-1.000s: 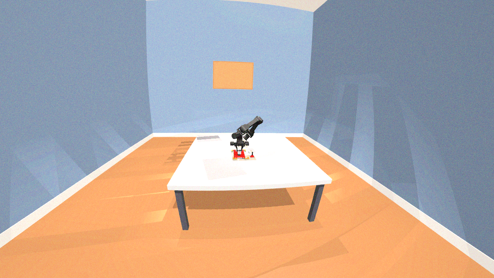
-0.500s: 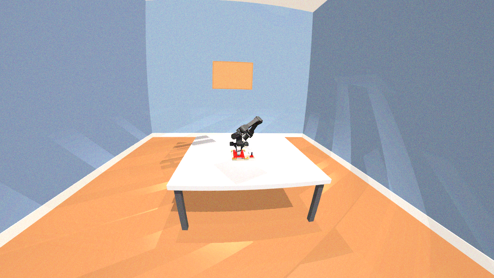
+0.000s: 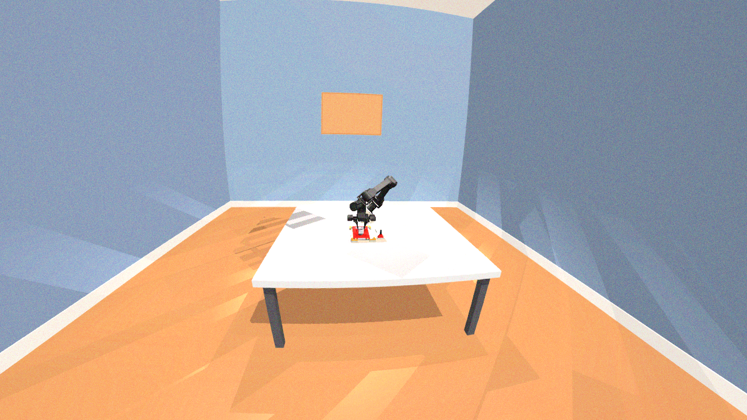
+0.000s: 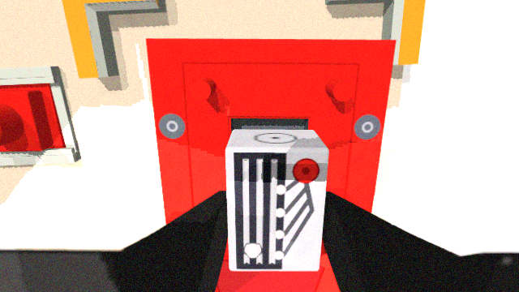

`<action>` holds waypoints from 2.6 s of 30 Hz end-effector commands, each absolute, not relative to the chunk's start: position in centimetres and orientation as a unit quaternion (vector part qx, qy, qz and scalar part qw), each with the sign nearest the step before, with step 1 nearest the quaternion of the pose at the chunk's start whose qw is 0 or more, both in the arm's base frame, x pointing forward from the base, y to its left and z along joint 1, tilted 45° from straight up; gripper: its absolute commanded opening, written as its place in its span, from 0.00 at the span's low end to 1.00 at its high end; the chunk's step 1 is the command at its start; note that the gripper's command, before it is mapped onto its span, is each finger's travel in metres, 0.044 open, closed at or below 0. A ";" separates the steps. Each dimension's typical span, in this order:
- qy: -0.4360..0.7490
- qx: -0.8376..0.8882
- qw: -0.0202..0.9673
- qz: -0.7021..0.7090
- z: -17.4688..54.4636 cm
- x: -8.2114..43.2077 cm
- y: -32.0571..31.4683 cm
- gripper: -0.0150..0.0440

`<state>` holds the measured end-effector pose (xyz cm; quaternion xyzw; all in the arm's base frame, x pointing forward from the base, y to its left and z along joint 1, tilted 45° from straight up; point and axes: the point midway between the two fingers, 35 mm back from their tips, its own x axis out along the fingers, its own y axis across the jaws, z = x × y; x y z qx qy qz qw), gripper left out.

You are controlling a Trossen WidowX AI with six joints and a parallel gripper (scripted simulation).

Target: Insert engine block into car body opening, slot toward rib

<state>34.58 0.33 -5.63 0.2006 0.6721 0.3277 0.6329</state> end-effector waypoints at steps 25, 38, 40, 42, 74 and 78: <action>0.672 0.203 0.633 0.327 -6.1 34.5 0.8 0.52; 0.672 0.203 0.633 0.327 -6.2 34.5 1.0 0.52; 0.672 0.203 0.633 0.327 -6.3 34.5 1.0 0.52; 0.672 0.203 0.633 0.327 -6.3 34.5 1.0 0.52; 0.672 0.201 0.633 0.328 -6.5 34.4 1.2 1.00; 0.672 0.201 0.633 0.328 -6.5 34.4 1.2 1.00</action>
